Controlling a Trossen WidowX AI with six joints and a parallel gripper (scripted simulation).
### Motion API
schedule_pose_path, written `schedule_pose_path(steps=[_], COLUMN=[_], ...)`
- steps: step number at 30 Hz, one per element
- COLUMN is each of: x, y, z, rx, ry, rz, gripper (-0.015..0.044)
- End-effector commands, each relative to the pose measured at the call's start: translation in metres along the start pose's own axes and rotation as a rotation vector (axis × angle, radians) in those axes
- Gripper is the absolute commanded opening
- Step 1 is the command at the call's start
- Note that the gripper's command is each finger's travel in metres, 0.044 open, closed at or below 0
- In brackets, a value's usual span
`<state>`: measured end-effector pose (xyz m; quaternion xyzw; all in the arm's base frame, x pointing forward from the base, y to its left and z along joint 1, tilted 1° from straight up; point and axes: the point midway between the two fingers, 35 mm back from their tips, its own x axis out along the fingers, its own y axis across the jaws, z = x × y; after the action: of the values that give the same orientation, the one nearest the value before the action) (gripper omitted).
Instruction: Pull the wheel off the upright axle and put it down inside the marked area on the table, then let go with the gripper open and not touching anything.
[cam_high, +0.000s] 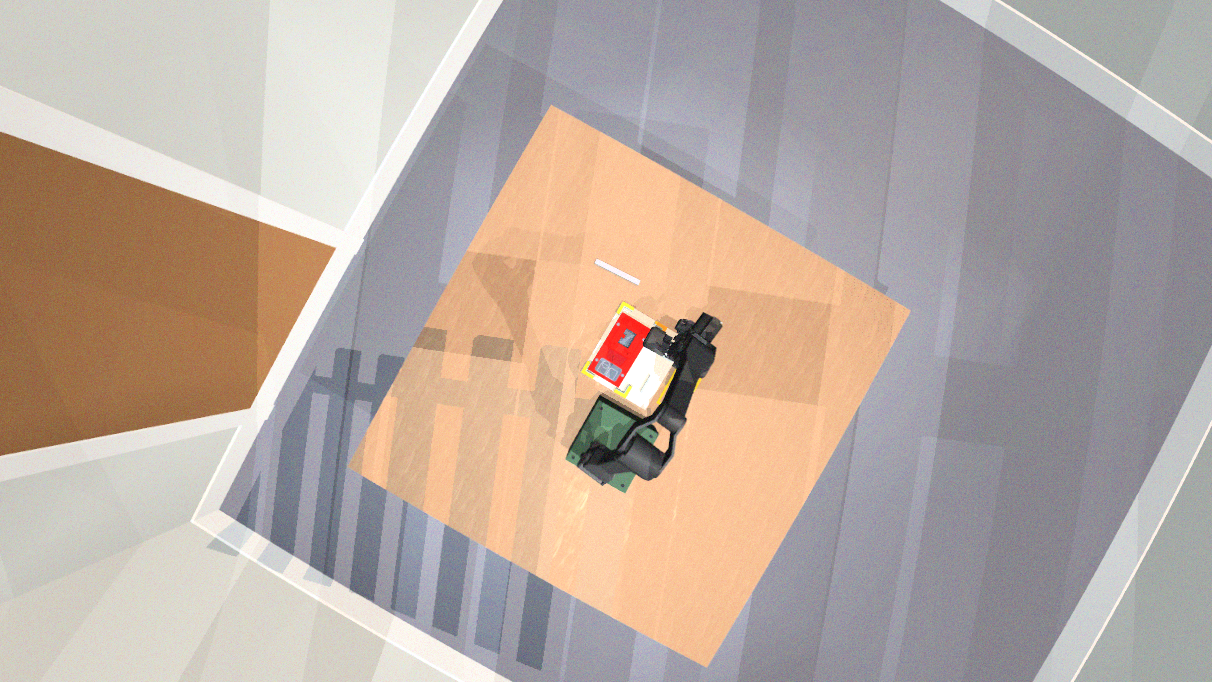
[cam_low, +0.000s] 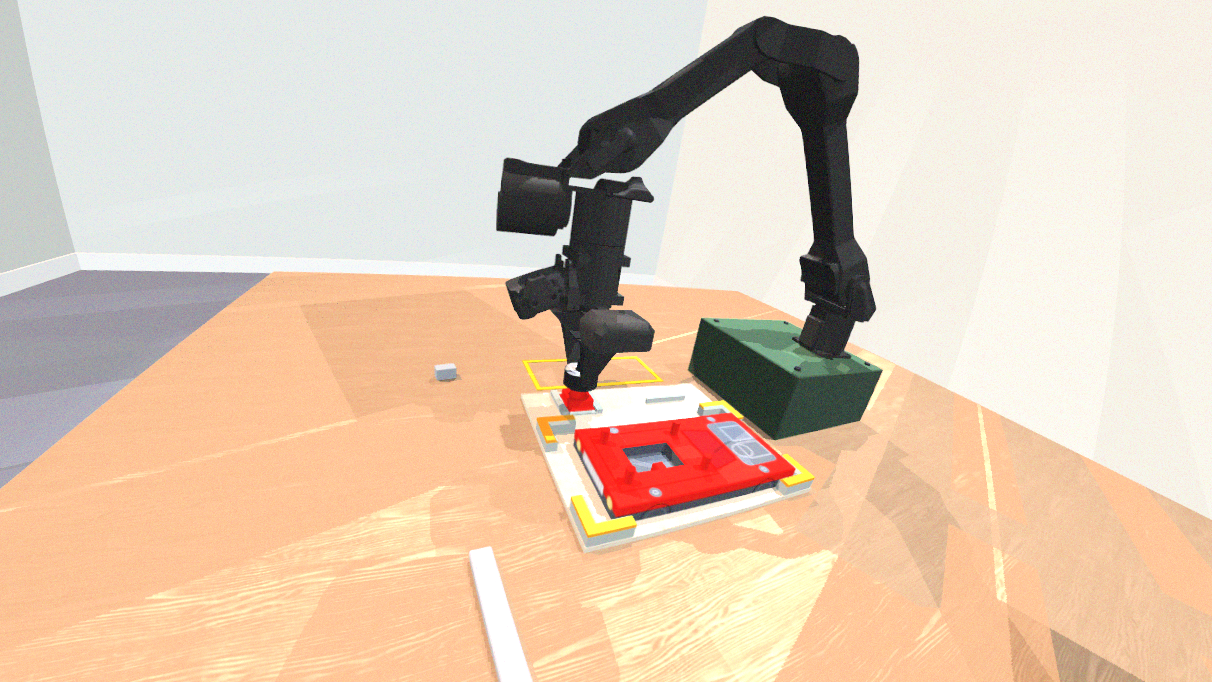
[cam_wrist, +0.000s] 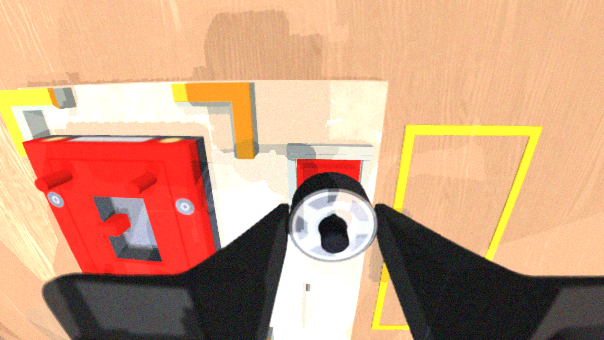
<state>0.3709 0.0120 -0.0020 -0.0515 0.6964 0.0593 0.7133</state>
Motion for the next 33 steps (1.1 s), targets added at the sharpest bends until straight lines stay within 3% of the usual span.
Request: schedule_pose_path(steps=[1,33], x=[-0.007,-0.018], y=[0.000,0.000], z=[0.001,0.001], rx=[0.001,0.003], ry=[-0.004,-0.002], rz=[-0.002,-0.002], gripper=[0.0000,0.0000])
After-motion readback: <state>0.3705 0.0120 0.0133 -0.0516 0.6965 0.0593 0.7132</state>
